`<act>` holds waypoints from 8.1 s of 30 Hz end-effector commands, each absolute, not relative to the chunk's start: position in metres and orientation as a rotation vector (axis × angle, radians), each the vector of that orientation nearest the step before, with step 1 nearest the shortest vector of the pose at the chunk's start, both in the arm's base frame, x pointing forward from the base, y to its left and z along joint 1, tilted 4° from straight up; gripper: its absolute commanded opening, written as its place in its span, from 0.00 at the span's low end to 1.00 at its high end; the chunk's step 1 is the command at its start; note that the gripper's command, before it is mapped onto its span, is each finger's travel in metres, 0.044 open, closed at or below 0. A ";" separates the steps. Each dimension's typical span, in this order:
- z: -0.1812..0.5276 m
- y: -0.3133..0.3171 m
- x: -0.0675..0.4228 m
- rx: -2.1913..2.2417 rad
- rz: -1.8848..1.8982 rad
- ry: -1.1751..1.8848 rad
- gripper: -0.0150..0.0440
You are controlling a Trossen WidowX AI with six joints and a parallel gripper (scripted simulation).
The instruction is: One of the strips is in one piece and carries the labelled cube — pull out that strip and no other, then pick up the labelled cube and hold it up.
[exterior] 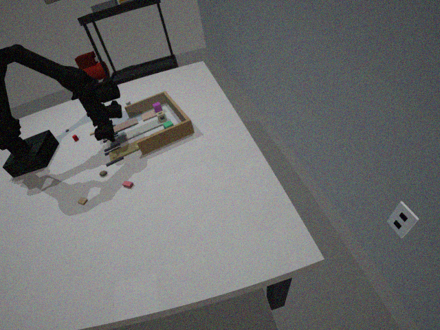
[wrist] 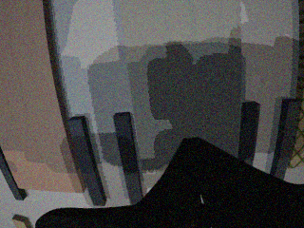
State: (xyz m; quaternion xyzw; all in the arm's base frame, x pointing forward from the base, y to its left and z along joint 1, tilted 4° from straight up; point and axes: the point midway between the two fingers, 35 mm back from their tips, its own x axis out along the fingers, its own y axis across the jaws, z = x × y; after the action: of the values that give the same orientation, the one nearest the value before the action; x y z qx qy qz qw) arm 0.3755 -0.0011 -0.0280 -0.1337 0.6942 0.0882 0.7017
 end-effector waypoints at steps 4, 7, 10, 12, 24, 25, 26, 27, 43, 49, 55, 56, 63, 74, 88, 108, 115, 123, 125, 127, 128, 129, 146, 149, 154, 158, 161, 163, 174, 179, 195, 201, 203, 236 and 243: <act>-0.032 -0.006 0.361 -0.299 0.198 1.564 0.25; -0.032 -0.008 0.356 -0.299 0.198 1.564 0.25; -0.032 -0.009 0.352 -0.299 0.198 1.565 0.25; -0.032 -0.010 0.349 -0.299 0.198 1.565 0.25; -0.032 -0.016 0.331 -0.299 0.198 1.566 0.25; -0.032 -0.016 0.330 -0.299 0.198 1.566 0.25; -0.032 -0.017 0.328 -0.299 0.198 1.566 0.25; -0.032 -0.017 0.327 -0.299 0.198 1.567 0.25; -0.032 -0.025 0.305 -0.300 0.198 1.568 0.25; -0.032 -0.028 0.296 -0.300 0.198 1.569 0.25; -0.032 -0.030 0.287 -0.300 0.197 1.570 0.25; -0.032 -0.031 0.286 -0.300 0.197 1.570 0.25; -0.032 -0.034 0.276 -0.300 0.197 1.571 0.25; -0.032 -0.039 0.260 -0.300 0.197 1.572 0.25; -0.031 -0.046 0.241 -0.301 0.197 1.573 0.25; -0.031 -0.054 0.214 -0.301 0.197 1.575 0.25; -0.031 -0.057 0.206 -0.301 0.197 1.576 0.25; -0.031 -0.057 0.206 -0.301 0.197 1.576 0.25; -0.031 -0.057 0.206 -0.301 0.197 1.576 0.25; -0.031 -0.057 0.206 -0.301 0.197 1.576 0.25; -0.031 -0.057 0.206 -0.301 0.197 1.576 0.25; -0.031 -0.057 0.206 -0.301 0.197 1.576 0.25; -0.031 -0.057 0.206 -0.301 0.197 1.576 0.25; -0.031 -0.057 0.206 -0.301 0.197 1.576 0.25; -0.031 -0.057 0.206 -0.301 0.197 1.576 0.25; -0.031 -0.057 0.206 -0.301 0.197 1.576 0.25; -0.006 -0.056 0.217 -0.302 0.195 1.561 0.25; 0.013 -0.054 0.217 -0.301 0.196 1.573 0.25; 0.016 -0.043 0.246 -0.263 0.159 1.575 0.57; 0.019 -0.036 0.266 -0.262 0.159 1.573 0.79; 0.028 -0.014 0.327 -0.261 0.160 1.569 1.00; 0.031 -0.007 0.350 -0.261 0.160 1.567 1.00; 0.032 -0.004 0.358 -0.260 0.160 1.566 1.00; 0.007 0.015 0.414 -0.260 0.160 1.562 0.68; -0.004 0.014 0.414 -0.260 0.160 1.562 0.68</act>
State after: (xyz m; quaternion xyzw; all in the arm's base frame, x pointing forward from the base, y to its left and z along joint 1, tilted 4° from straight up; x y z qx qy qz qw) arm 0.4160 0.0145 0.0044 -0.1177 0.6977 0.0709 0.7031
